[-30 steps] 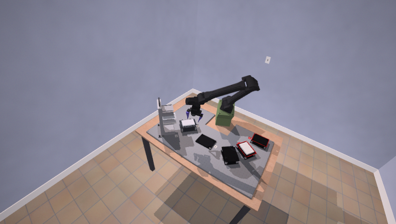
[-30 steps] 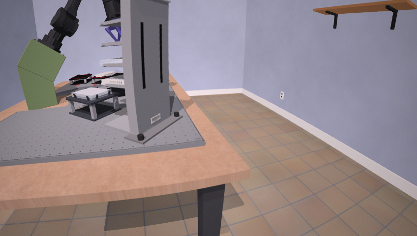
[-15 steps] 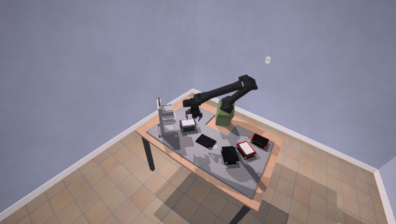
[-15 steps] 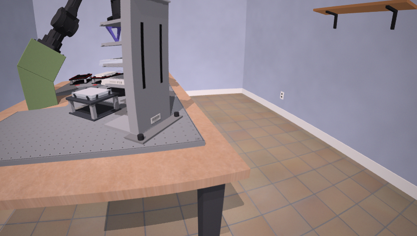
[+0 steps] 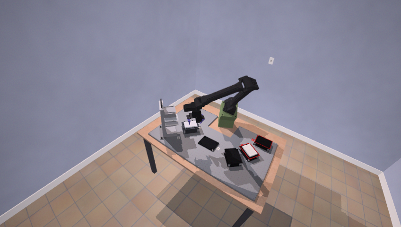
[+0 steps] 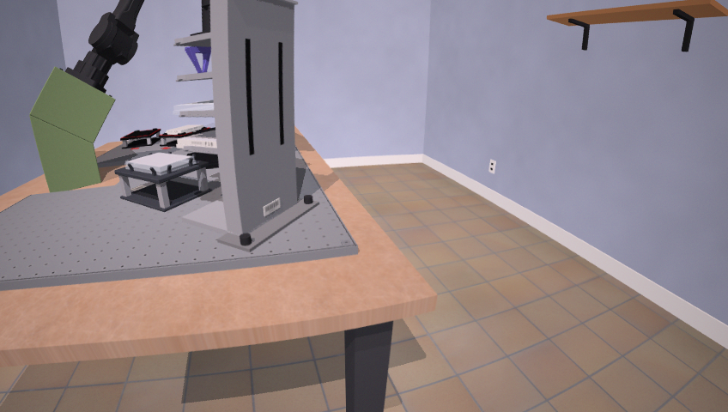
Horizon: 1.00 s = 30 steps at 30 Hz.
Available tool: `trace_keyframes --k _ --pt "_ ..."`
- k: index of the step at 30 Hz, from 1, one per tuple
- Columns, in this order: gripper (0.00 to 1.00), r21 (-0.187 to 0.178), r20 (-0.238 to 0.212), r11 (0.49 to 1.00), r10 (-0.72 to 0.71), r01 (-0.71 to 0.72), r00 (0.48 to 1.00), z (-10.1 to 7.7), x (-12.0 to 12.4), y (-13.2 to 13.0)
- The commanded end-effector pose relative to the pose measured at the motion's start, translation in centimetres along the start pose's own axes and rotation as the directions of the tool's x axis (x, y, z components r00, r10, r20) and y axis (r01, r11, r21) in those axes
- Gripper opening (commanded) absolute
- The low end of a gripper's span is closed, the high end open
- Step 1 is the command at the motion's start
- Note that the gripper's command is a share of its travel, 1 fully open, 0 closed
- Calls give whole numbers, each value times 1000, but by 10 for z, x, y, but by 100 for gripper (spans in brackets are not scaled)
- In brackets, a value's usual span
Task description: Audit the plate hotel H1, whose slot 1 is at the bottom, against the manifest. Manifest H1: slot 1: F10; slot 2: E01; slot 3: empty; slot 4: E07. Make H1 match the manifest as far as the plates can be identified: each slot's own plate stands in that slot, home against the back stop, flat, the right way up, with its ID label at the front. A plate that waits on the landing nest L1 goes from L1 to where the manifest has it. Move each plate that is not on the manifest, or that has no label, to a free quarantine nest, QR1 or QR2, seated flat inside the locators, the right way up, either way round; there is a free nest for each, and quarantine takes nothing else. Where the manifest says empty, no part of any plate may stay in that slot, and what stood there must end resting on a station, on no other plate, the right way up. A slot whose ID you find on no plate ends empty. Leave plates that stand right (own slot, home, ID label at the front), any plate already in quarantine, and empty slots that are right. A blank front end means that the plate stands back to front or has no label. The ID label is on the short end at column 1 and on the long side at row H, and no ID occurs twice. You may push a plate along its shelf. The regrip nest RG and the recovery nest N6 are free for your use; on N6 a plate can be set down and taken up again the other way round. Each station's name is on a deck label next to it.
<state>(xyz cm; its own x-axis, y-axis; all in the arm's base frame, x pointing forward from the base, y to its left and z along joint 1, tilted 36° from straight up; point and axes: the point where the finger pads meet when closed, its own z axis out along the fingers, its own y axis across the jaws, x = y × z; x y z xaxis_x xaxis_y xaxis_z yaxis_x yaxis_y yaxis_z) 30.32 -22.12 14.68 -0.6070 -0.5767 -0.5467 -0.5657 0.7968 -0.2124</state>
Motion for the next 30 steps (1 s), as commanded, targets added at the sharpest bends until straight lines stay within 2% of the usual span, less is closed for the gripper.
trace_keyframes --k 1,8,11,12,22,23,25,27,28,30 --pt "100 -8 1 1000 0 0 1000 15 -1 0" --pt "100 -9 2 1000 0 0 1000 38 -1 0" --pt "100 0 4 1000 -5 5 1000 40 -3 -4" --pt "100 -9 2 1000 0 0 1000 45 -1 1" --pt "100 -9 2 1000 1 -1 1000 78 -1 2" --pt "100 -8 3 1000 0 0 1000 78 -1 1" --pt "100 18 6 1000 -10 10 1000 67 -3 -9" --pt "100 18 6 1000 -10 10 1000 67 -3 -9" --pt "100 47 7 999 -4 3 1000 60 -3 -15" --pt "100 41 6 999 -2 2 1000 61 -3 -13"
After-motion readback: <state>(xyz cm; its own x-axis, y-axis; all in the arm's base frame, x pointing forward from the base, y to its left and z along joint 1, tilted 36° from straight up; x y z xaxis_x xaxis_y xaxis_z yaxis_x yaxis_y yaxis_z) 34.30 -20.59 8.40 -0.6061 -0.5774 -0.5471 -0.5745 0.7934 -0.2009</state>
